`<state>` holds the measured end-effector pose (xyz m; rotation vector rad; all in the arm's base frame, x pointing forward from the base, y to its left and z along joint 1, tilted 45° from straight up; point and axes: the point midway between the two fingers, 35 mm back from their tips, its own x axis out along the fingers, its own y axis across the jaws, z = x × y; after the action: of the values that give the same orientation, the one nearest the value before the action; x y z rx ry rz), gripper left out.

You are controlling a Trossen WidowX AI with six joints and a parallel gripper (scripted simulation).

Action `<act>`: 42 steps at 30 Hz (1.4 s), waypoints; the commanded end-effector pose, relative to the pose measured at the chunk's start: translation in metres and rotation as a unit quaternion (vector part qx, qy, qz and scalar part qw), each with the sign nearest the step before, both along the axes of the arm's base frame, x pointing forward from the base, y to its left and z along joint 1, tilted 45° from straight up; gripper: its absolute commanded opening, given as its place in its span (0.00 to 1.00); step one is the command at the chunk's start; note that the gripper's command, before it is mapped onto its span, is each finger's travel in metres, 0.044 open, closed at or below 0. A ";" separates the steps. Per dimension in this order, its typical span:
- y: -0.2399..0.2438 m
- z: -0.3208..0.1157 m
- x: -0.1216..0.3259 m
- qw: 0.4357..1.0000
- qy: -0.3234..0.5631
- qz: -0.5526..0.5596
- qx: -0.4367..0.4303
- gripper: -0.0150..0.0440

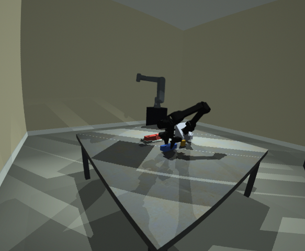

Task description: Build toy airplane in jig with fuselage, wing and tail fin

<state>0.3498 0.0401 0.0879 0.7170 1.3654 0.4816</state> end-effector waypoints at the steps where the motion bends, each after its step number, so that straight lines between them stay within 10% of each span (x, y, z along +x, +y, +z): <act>1: 0.000 0.000 0.000 1.000 0.001 -0.002 0.001 0.44; 6: -0.004 0.004 0.000 1.000 0.002 -0.001 -0.001 0.25; 42: -0.079 0.078 -0.015 1.000 0.003 -0.002 -0.003 0.25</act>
<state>0.3362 -0.0305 0.1574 0.7220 1.3767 0.4742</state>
